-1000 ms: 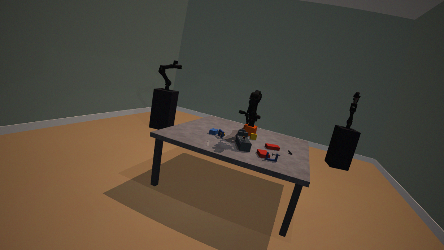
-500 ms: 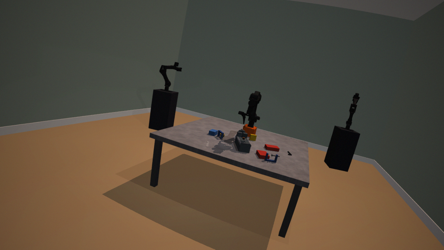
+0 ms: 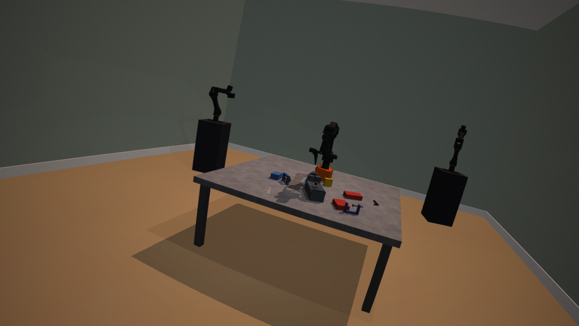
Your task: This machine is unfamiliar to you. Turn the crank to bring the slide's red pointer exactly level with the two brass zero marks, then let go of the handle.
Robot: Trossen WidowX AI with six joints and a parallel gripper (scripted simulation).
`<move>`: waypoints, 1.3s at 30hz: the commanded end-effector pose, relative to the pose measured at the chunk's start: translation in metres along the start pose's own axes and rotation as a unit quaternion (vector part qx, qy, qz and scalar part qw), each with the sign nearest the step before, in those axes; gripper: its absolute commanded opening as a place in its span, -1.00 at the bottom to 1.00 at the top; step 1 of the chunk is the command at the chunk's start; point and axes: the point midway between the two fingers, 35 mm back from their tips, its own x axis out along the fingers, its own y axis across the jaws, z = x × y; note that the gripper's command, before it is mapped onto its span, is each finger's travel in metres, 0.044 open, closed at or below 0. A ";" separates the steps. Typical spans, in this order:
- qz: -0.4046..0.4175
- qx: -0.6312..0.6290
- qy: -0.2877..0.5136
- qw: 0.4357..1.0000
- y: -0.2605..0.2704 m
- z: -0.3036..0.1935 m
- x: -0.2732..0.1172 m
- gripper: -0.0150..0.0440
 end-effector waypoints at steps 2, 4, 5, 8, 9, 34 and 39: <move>0.000 0.000 0.000 1.000 0.000 0.000 0.000 0.11; 0.000 0.000 0.000 1.000 0.000 0.000 0.000 -0.07; 0.000 0.000 0.000 1.000 0.000 0.000 0.000 -0.16; 0.000 0.000 0.000 1.000 0.000 0.000 0.000 -0.42; 0.000 0.000 0.000 1.000 0.000 0.000 0.000 -0.49; 0.001 0.000 0.000 1.000 0.000 0.000 0.000 0.22; 0.001 0.000 0.000 1.000 0.000 0.000 0.000 0.67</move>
